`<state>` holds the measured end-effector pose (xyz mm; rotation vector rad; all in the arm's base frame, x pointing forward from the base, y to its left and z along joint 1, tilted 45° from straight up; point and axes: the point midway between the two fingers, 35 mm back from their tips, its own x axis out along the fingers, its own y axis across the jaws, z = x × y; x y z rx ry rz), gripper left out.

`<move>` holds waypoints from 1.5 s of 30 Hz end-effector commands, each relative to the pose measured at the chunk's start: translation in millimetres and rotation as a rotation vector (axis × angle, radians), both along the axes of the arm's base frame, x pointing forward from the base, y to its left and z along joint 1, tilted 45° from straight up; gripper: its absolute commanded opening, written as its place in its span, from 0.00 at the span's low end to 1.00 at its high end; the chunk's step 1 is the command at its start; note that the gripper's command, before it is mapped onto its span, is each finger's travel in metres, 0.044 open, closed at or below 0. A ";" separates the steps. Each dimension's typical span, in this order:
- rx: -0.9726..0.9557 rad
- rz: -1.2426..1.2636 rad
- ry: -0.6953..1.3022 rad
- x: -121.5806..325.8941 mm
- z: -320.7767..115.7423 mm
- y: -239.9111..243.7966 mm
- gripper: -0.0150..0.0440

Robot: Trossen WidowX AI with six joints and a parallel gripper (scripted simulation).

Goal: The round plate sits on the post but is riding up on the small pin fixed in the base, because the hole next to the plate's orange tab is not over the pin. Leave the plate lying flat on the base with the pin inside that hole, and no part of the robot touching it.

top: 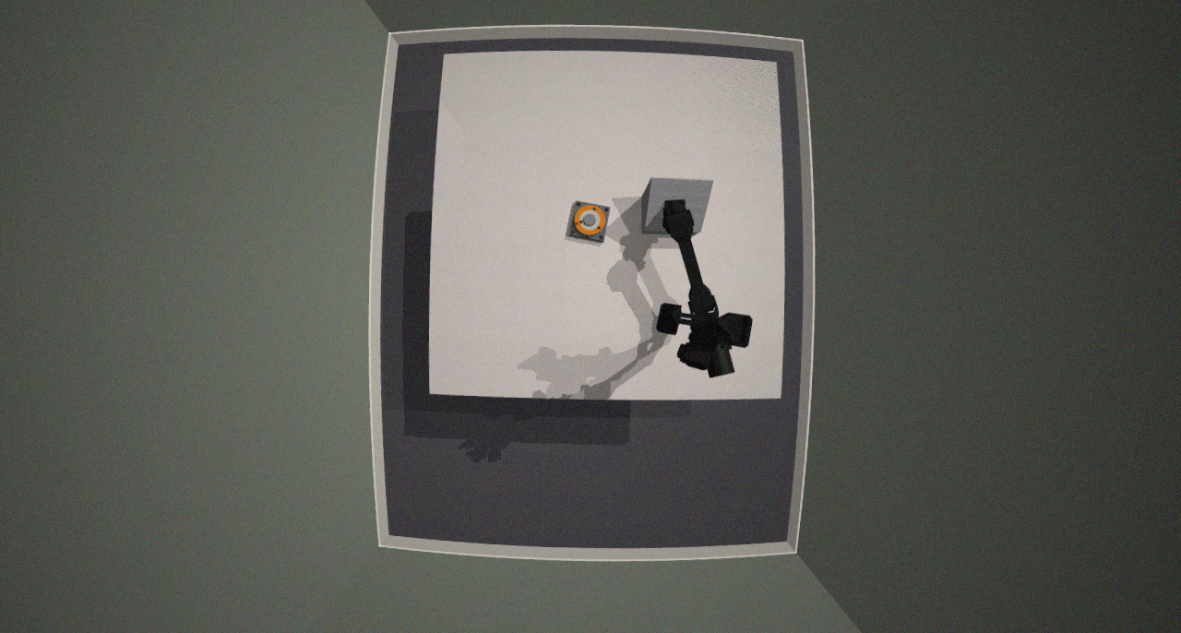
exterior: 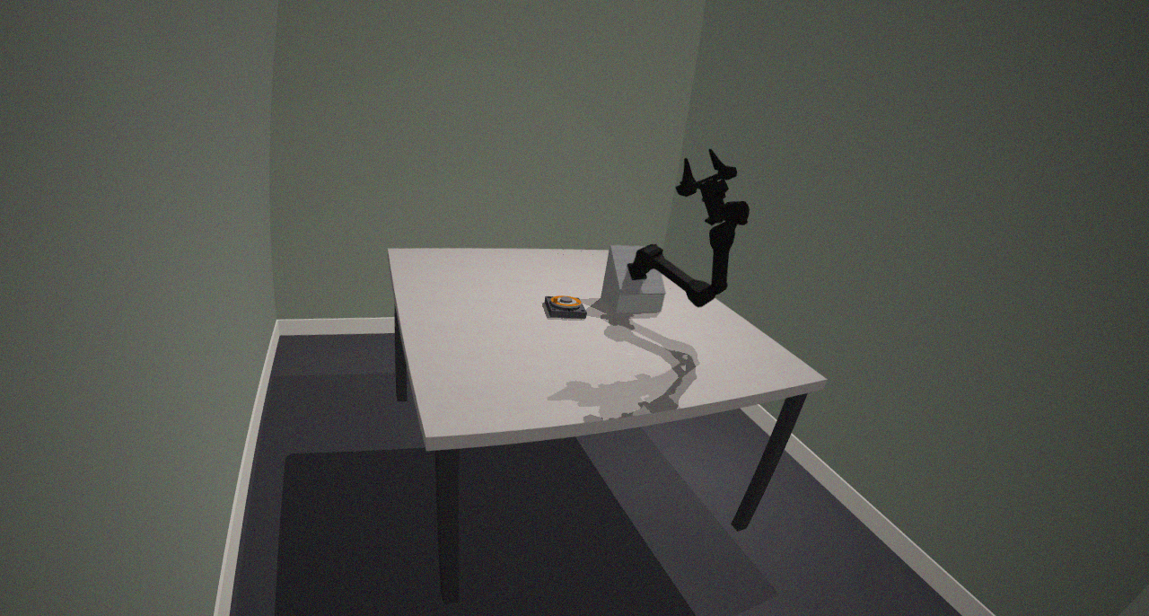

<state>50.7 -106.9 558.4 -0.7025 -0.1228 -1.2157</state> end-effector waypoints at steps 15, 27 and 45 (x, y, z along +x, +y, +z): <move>0.562 0.418 0.296 142.6 -137.5 -114.3 0.26; 0.997 0.732 0.540 245.4 -271.6 -101.3 0.25; 1.846 1.021 1.017 294.7 -499.7 30.8 0.25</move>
